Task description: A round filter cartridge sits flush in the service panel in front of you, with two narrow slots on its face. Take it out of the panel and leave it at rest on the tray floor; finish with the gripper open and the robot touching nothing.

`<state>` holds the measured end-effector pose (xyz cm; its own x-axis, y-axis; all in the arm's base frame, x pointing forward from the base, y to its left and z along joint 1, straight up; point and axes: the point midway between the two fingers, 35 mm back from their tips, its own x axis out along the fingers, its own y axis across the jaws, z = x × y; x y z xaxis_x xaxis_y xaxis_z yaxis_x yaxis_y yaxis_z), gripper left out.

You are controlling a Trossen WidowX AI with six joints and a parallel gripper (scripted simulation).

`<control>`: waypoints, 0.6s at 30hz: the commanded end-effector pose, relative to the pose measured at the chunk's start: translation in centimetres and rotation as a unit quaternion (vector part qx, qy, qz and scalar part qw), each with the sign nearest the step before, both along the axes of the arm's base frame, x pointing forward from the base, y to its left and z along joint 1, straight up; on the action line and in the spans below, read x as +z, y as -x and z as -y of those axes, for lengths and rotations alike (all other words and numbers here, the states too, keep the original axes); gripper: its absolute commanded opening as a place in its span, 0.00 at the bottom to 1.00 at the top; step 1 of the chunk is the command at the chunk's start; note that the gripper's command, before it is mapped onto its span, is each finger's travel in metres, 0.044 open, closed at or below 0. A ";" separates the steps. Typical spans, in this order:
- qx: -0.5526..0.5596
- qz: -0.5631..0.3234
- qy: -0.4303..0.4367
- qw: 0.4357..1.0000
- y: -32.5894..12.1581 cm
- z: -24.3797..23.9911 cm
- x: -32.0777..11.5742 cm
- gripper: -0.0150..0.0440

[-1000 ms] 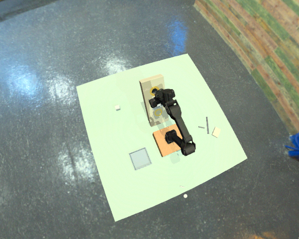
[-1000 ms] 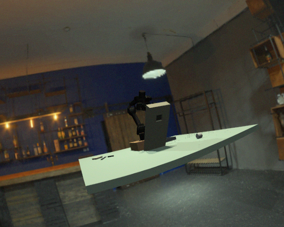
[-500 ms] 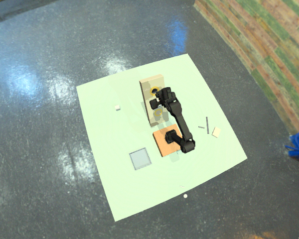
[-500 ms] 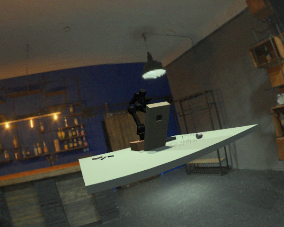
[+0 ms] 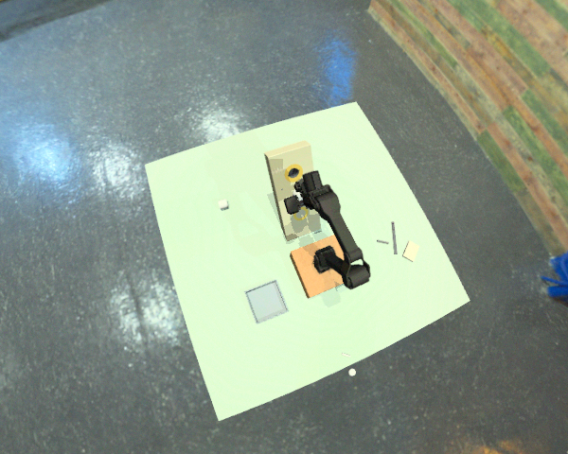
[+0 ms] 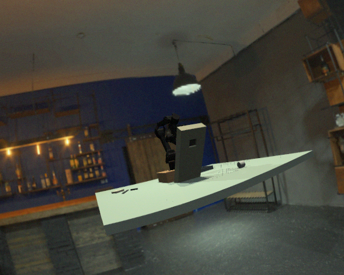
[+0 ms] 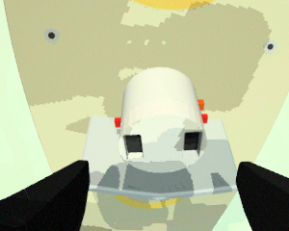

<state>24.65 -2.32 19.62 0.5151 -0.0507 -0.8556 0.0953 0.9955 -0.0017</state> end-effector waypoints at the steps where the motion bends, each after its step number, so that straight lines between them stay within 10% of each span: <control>1: -0.003 -0.003 0.000 1.000 -0.4 0.1 -0.7 0.77; 18: -0.003 -0.003 0.000 1.000 -1.7 0.2 -3.1 0.77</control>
